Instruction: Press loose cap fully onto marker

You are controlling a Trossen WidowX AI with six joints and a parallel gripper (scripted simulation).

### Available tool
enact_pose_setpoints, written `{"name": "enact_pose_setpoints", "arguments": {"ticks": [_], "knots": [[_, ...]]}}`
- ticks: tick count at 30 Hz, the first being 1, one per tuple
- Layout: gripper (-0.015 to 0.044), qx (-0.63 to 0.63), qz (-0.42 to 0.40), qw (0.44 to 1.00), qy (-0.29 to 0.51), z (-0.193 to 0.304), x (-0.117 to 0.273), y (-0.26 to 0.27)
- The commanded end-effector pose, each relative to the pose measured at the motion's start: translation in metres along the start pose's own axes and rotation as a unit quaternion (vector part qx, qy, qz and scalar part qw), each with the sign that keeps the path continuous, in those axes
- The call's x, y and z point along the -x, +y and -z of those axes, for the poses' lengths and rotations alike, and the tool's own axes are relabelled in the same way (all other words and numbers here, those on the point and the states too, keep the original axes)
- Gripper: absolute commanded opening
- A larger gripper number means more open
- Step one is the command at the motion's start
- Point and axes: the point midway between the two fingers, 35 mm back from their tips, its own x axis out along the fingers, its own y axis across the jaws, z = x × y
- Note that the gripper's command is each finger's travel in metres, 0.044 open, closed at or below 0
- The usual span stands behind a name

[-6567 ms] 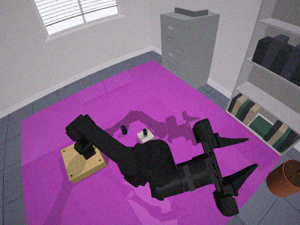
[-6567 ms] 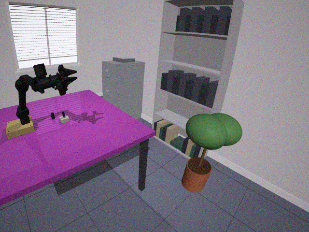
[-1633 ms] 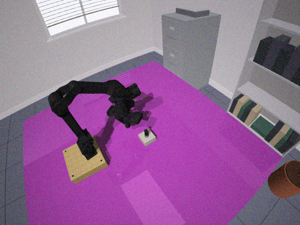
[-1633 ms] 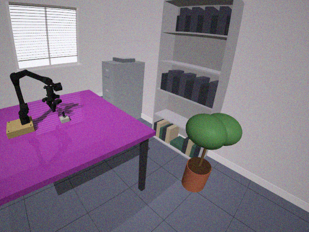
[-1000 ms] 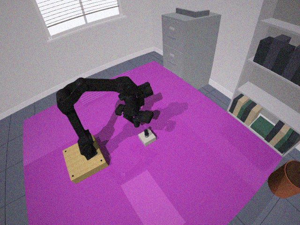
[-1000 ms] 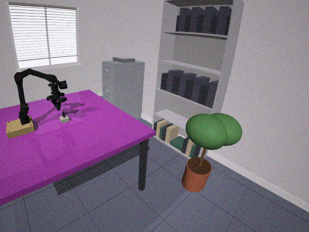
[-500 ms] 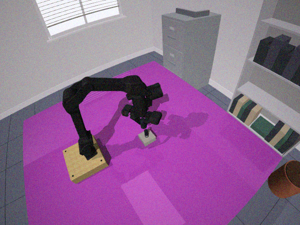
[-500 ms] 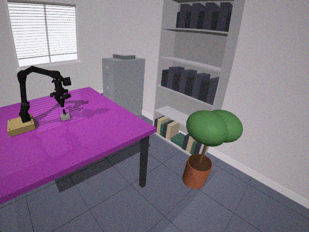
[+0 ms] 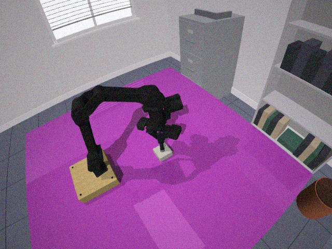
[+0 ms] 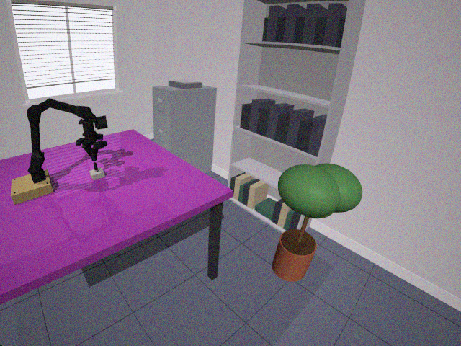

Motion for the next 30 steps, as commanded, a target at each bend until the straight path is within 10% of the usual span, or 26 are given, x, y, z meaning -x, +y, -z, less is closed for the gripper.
{"name": "enact_pose_setpoints", "arguments": {"ticks": [1, 30], "knots": [[0.0000, 0.003, -0.002, 1.000, 0.002, 0.000, -0.006, 0.000], [0.0000, 0.003, -0.002, 1.000, 0.002, 0.001, -0.053, 0.001]]}}
